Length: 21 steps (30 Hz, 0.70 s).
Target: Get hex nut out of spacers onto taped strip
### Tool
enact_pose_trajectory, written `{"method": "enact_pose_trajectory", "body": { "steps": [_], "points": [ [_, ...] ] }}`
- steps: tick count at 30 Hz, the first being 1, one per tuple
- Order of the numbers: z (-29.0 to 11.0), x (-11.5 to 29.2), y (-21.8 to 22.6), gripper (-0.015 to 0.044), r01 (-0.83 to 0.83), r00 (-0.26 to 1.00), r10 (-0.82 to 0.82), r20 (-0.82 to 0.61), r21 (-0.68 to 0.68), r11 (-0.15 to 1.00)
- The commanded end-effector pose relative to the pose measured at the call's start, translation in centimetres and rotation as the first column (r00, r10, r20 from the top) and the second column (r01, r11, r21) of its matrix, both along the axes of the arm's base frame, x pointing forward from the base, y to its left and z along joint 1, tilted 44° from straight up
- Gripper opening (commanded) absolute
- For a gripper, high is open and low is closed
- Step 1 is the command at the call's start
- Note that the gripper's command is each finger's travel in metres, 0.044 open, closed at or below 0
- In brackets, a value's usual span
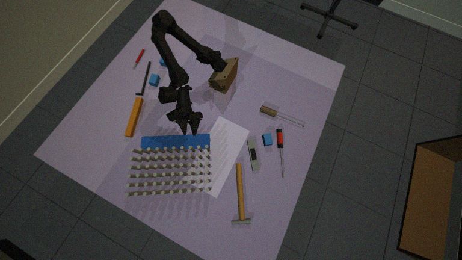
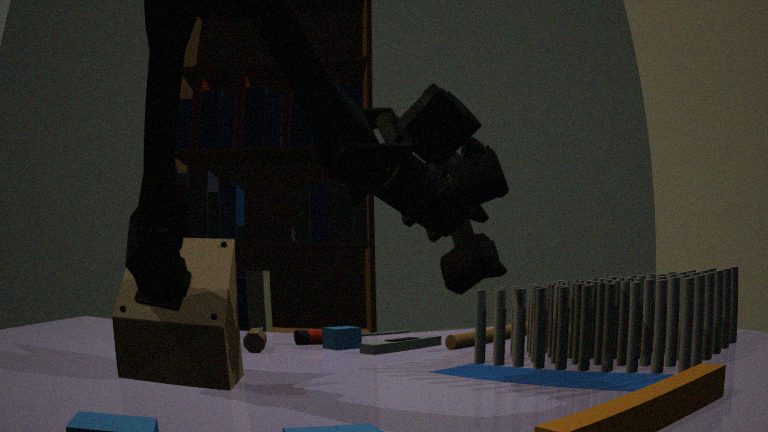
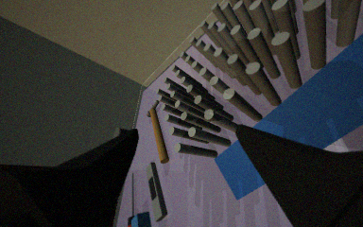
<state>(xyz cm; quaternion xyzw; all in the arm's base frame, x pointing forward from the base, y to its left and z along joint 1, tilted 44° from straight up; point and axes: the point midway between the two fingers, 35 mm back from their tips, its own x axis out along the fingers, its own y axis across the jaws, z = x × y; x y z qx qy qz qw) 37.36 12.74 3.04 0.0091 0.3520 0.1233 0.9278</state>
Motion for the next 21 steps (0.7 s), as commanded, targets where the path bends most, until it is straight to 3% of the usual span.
{"method": "enact_pose_trajectory", "body": {
  "steps": [1,9,15,21],
  "points": [
    [-3.3,-2.6,5.4,0.0440,0.108,0.972,-0.069,-0.225,0.167,0.980],
    [-8.6,-9.1,12.2,0.0440,0.414,0.786,-0.225,-0.576,0.221,0.883],
    [-12.0,-14.6,15.4,0.0440,0.623,0.579,-0.361,-0.731,0.112,0.774],
    [-15.2,-20.5,17.1,0.0440,0.789,0.345,-0.514,-0.785,-0.055,0.613]
  ]
}}
